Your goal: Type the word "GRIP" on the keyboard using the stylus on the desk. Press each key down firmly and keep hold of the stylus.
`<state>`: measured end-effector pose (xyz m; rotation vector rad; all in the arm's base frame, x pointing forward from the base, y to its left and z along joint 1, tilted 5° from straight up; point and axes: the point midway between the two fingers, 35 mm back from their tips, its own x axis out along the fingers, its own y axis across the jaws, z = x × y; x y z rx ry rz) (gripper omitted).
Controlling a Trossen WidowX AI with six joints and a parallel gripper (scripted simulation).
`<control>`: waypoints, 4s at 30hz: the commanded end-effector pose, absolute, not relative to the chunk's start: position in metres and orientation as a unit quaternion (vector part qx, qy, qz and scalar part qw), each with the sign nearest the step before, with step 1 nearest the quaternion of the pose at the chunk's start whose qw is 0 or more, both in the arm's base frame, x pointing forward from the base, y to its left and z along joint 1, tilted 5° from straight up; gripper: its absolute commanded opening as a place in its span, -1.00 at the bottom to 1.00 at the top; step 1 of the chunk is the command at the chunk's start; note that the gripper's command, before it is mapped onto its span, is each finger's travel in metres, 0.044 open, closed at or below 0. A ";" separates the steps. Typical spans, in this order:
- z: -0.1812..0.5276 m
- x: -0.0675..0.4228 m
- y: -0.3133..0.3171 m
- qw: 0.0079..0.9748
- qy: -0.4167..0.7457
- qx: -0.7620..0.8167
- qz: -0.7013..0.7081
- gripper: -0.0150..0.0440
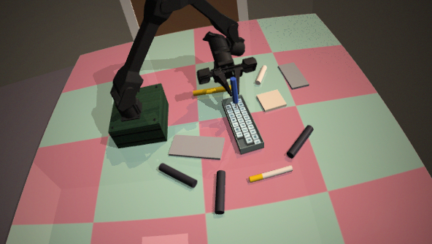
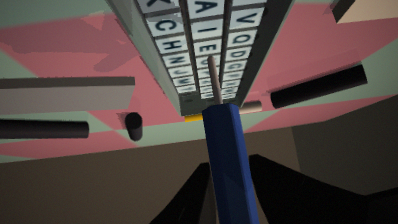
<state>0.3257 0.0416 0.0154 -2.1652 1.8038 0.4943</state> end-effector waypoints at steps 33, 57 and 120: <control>0.005 0.327 0.042 0.143 0.625 -0.748 0.171 -0.22; -0.004 0.327 0.042 0.143 0.625 -0.748 0.171 -0.22; 0.021 0.337 -0.018 0.141 0.626 -0.748 0.169 -0.49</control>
